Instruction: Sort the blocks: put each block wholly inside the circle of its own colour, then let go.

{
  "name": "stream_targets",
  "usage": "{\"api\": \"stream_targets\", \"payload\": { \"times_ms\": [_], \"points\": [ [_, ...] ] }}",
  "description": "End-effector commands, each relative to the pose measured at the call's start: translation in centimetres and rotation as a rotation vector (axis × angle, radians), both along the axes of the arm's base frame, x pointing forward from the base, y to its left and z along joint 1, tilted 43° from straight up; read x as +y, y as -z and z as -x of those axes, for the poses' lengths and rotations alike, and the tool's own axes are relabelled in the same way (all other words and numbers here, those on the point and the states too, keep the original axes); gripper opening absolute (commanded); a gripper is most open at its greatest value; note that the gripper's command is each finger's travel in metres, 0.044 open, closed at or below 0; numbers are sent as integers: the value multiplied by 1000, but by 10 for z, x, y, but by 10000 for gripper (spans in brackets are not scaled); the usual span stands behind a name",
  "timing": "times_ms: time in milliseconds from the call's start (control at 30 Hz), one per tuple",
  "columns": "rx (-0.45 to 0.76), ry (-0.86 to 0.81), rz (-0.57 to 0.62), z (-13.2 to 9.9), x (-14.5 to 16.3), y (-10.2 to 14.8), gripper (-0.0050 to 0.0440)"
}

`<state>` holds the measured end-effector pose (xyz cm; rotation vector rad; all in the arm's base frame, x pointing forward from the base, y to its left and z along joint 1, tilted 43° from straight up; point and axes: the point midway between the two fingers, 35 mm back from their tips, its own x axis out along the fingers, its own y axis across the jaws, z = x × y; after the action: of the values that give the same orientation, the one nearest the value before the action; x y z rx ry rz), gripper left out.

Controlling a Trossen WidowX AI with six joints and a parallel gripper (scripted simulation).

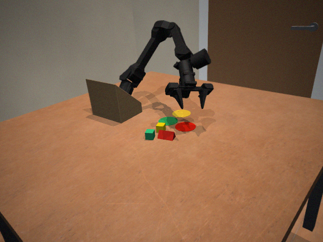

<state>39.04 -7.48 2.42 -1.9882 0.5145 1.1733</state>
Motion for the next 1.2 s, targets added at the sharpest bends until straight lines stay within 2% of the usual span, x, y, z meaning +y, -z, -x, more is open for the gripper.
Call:
{"api": "stream_targets", "payload": {
  "times_ms": [0,600,633,733,800,833,1033,1100,1133,1167],
  "points": [
    [-22,1,6,-4,-2,-8,400],
    [-22,1,6,-4,-2,-8,400],
    [-12,16,-7,-5,-4,-5,376],
    [75,146,-112,5,-17,8,304],
    [156,271,-206,21,-33,25,265],
    [158,317,-239,20,-47,31,265],
    [305,593,-420,37,-59,44,265],
    [305,593,-420,37,-59,44,265],
    [378,669,-475,46,-58,47,265],
    [393,734,-512,50,-66,51,265]
  ]
}}
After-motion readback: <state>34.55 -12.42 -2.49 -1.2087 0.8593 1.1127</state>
